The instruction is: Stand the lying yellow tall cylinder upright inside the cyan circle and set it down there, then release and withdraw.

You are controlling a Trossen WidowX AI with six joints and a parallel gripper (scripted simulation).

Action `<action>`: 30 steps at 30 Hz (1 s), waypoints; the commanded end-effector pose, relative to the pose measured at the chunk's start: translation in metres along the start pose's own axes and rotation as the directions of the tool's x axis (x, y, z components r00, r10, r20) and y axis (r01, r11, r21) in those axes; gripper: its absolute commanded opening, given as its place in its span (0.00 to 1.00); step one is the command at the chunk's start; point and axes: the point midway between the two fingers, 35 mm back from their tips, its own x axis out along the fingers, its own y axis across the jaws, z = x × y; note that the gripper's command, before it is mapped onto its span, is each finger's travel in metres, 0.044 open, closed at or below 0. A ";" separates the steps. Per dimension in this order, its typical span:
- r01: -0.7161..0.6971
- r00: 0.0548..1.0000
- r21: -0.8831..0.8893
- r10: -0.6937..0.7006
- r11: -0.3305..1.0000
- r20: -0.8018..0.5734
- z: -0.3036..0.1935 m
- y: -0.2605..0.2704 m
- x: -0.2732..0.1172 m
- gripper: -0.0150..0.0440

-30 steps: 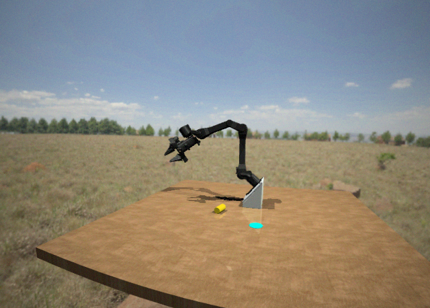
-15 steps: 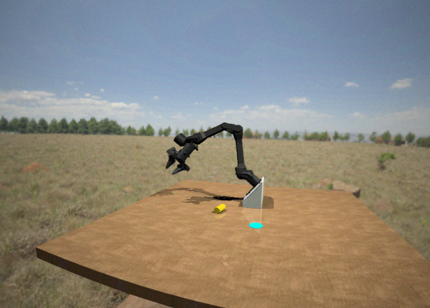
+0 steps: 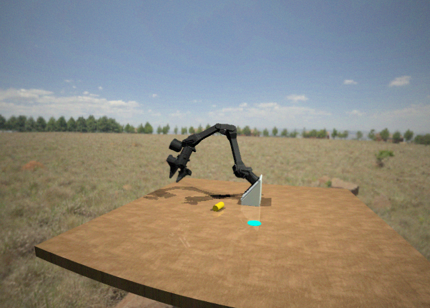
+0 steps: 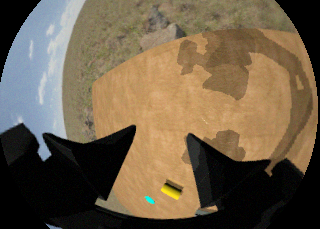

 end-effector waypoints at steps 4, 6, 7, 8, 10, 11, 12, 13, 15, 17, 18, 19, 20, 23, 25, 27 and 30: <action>0.053 0.990 -0.079 -0.063 0.995 -0.128 -0.039 0.000 0.016 0.78; 0.063 0.984 -0.104 -0.079 0.993 -0.158 -0.049 0.001 0.019 0.78; 0.067 0.981 -0.117 -0.087 0.991 -0.172 -0.054 0.001 0.021 0.78; 0.072 0.978 -0.130 -0.095 0.989 -0.186 -0.059 0.002 0.022 0.78; 0.079 0.970 -0.158 -0.113 0.984 -0.214 -0.069 0.002 0.024 0.78; 0.083 0.966 -0.173 -0.122 0.981 -0.227 -0.074 0.003 0.025 0.78; 0.086 0.962 -0.188 -0.130 0.978 -0.239 -0.078 0.003 0.026 0.78; 0.089 0.958 -0.203 -0.140 0.975 -0.252 -0.083 0.003 0.026 0.78; 0.093 0.948 -0.235 -0.158 0.968 -0.275 -0.093 0.004 0.027 0.78; 0.097 0.939 -0.268 -0.177 0.959 -0.296 -0.102 0.004 0.028 0.78; 0.098 0.933 -0.285 -0.187 0.954 -0.306 -0.107 0.004 0.028 0.78; 0.098 0.928 -0.302 -0.197 0.948 -0.316 -0.112 0.004 0.028 0.78; 0.099 0.923 -0.319 -0.207 0.943 -0.324 -0.116 0.004 0.028 0.78; 0.098 0.907 -0.372 -0.237 0.923 -0.348 -0.130 0.005 0.028 0.78; 0.095 0.896 -0.408 -0.257 0.908 -0.362 -0.139 0.005 0.027 0.78; 0.092 0.885 -0.445 -0.277 0.891 -0.373 -0.147 0.005 0.026 0.78; 0.084 0.870 -0.500 -0.308 0.862 -0.386 -0.160 0.005 0.024 0.78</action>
